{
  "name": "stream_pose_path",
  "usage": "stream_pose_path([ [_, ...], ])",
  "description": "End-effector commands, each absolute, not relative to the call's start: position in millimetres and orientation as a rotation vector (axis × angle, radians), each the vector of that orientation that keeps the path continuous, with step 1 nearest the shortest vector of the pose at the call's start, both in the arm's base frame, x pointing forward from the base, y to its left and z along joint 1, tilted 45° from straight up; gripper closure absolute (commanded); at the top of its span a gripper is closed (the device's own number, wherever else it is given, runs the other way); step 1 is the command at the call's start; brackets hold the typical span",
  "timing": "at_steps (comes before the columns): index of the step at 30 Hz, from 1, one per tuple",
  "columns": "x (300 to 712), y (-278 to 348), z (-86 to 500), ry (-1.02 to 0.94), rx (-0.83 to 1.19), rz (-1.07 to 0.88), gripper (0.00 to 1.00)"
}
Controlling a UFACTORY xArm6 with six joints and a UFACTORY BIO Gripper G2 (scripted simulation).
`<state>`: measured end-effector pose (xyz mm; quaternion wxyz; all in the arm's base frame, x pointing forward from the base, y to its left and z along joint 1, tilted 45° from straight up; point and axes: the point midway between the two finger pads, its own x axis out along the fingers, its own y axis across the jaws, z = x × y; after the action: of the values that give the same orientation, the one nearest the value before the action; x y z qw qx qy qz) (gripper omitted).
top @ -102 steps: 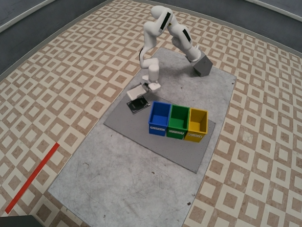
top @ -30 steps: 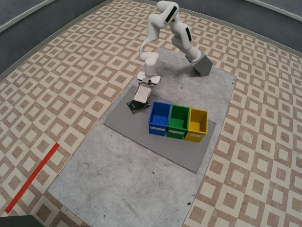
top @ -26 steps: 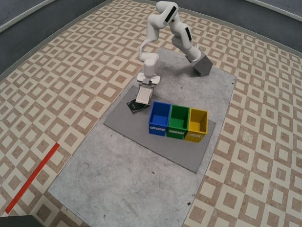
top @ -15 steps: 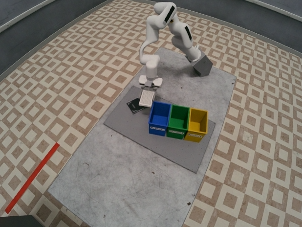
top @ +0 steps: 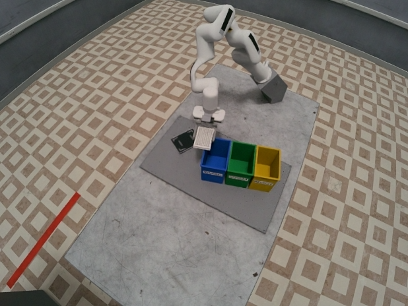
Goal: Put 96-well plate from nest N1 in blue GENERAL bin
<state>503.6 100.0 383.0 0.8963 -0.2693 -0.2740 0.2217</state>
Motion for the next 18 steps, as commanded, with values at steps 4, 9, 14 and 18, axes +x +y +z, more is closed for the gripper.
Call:
stream_pose_path([
  [4,511.6,125.1,376.4,-0.572,-0.560,0.457,1.00],
  [9,514.2,134.3,373.5,-0.572,-0.560,0.457,1.00],
  [14,518.6,149.5,368.6,-0.572,-0.560,0.457,1.00],
  [18,522.2,161.8,364.7,-0.572,-0.559,0.457,1.00],
])
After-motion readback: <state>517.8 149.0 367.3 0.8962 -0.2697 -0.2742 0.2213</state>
